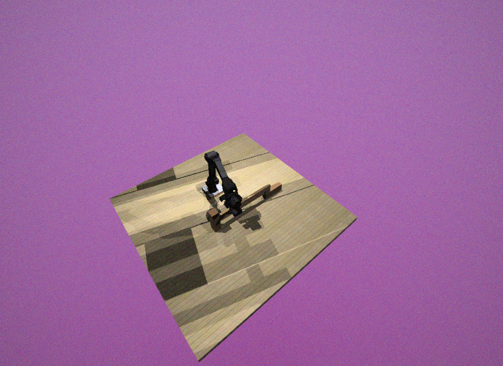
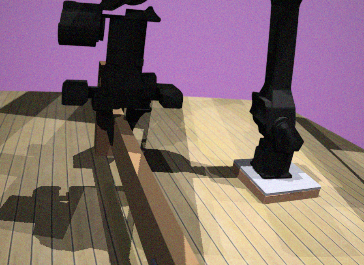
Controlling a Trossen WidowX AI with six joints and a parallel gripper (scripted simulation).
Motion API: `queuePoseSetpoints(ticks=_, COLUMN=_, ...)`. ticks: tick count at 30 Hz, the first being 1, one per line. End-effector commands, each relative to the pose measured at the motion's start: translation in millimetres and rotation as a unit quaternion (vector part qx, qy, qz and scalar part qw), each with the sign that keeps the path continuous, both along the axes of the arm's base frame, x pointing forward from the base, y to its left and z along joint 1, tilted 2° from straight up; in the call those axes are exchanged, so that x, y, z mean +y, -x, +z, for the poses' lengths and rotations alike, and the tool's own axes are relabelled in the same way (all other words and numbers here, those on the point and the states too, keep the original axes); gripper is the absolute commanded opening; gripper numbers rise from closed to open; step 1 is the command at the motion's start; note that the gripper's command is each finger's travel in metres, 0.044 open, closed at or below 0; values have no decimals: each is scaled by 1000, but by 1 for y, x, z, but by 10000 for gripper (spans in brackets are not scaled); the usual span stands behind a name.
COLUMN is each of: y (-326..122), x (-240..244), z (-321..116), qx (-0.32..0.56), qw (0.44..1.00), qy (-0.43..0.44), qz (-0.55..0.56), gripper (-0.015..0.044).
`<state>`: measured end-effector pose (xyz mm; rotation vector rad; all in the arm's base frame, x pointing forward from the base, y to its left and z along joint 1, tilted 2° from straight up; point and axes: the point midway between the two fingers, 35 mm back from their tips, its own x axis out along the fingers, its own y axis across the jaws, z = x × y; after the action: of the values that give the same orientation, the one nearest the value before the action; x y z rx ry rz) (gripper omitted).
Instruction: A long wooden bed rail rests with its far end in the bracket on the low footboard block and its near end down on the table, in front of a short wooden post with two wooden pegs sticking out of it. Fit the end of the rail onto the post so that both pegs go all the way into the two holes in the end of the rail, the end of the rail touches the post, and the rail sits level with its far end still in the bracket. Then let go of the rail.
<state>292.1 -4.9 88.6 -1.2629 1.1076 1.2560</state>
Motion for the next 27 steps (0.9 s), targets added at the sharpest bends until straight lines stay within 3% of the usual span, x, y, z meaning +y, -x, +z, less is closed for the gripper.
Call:
queuePoseSetpoints(ticks=1, y=0, x=-2, z=0, qx=-1, qw=1000, qy=0, qz=2, gripper=0)
queuePoseSetpoints(ticks=27, y=-1, x=1, z=2, qx=-1, qw=1000, qy=0, qz=2, gripper=0)
